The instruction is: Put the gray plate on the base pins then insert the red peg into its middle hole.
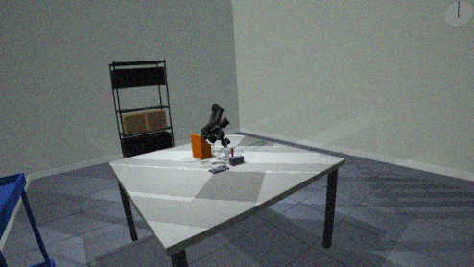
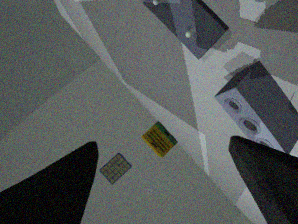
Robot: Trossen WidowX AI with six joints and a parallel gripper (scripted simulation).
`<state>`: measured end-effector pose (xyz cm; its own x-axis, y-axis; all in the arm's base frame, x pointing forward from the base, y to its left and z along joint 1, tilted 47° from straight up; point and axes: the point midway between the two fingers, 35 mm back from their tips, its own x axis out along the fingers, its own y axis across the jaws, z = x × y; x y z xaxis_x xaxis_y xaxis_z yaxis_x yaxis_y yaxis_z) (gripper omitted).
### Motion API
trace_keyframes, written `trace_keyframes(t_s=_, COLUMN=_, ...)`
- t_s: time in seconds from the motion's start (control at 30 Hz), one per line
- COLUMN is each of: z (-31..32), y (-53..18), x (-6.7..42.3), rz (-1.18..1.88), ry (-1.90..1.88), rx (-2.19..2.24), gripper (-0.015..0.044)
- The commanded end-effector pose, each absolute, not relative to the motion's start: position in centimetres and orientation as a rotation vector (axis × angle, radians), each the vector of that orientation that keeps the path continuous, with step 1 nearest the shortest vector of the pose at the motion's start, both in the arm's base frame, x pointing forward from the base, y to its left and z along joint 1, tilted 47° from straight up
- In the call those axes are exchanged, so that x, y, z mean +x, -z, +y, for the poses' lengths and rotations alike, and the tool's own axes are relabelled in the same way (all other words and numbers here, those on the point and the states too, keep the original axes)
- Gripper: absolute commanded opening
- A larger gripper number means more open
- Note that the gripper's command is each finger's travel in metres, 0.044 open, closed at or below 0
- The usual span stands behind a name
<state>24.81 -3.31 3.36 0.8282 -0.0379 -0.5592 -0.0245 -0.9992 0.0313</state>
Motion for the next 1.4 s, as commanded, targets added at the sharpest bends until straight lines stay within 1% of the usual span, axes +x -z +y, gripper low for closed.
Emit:
trace_keyframes(t_s=0.0, z=-3.3, y=-3.3, x=24.8, rz=-0.042, ry=0.915, rx=2.967, gripper=0.0426)
trace_keyframes(t_s=0.03, z=-3.3, y=-3.2, x=24.9, rz=-0.014, ry=0.923, rx=2.922, gripper=0.044)
trace_keyframes(t_s=0.3, z=-3.7, y=-2.1, x=25.8, rz=0.431, ry=0.925, rx=2.236, gripper=0.044)
trace_keyframes(t_s=0.53, z=-3.9, y=-1.3, x=26.2, rz=0.803, ry=0.752, rx=1.669, gripper=0.044)
trace_keyframes(t_s=0.6, z=-4.0, y=-1.2, x=26.2, rz=0.881, ry=0.707, rx=1.568, gripper=0.044)
trace_keyframes(t_s=1.0, z=-4.3, y=-0.9, x=26.4, rz=1.156, ry=0.413, rx=1.124, gripper=0.044)
trace_keyframes(t_s=1.37, z=-4.5, y=-1.1, x=26.5, rz=1.299, ry=0.06, rx=0.754, gripper=0.044)
